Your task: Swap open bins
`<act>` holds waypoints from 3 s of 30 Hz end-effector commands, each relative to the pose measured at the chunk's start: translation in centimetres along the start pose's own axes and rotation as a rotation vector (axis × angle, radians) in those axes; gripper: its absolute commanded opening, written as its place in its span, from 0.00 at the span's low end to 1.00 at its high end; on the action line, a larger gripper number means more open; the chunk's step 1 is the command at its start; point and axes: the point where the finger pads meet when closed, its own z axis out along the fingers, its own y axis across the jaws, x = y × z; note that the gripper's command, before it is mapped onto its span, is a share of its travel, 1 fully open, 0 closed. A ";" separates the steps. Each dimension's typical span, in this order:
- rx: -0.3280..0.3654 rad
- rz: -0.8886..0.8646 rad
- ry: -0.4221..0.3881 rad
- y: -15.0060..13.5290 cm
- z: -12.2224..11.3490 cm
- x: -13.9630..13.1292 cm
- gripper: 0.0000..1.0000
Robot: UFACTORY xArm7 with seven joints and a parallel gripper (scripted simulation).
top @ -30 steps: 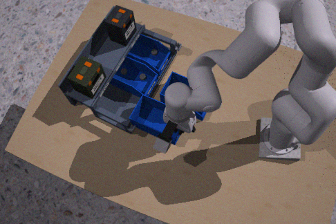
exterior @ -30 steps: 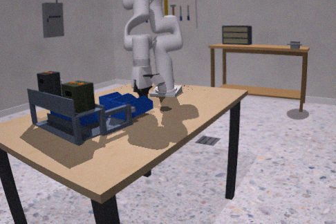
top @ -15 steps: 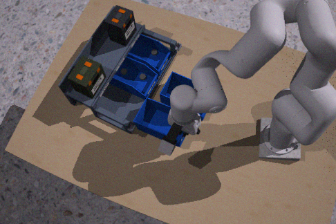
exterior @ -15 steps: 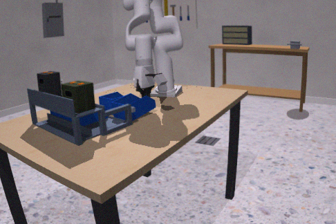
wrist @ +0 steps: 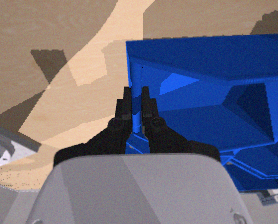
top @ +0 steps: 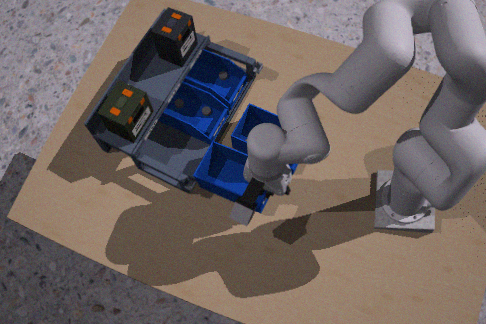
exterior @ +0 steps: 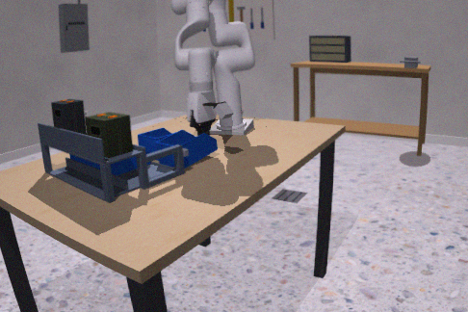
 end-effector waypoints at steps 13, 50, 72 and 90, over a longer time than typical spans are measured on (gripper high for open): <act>-0.003 0.000 0.001 0.1 0.4 0.1 0.00; -0.003 0.000 0.001 0.1 2.0 0.1 0.95; -0.003 0.000 0.001 0.1 2.0 0.1 0.95; -0.003 0.000 0.001 0.1 2.0 0.1 0.95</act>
